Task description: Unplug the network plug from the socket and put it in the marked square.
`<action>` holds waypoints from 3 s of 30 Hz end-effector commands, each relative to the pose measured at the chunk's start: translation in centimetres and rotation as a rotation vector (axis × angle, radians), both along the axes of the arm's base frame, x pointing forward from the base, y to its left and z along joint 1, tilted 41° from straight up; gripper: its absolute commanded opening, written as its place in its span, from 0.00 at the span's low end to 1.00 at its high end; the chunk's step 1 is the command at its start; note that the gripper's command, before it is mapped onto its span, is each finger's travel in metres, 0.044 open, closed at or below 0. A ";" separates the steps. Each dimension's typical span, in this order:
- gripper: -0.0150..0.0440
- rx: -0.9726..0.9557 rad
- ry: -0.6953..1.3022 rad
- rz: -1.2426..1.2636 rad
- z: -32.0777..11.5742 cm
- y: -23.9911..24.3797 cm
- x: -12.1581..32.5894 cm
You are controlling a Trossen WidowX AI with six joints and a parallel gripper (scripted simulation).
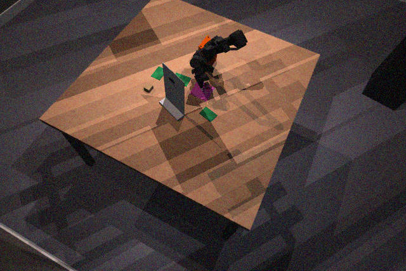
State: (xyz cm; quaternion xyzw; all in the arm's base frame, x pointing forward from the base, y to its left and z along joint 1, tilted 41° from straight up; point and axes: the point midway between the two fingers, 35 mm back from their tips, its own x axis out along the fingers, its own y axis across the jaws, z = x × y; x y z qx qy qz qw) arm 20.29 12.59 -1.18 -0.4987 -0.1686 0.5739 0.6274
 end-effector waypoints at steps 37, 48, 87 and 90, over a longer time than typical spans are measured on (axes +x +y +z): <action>0.25 0.012 0.004 -0.009 -0.8 1.3 -0.6; 0.25 0.014 0.004 -0.009 -1.1 1.6 -0.7; 0.52 0.005 0.002 -0.003 -0.9 0.7 -0.8; 0.52 0.004 0.002 -0.003 -0.9 0.5 -0.8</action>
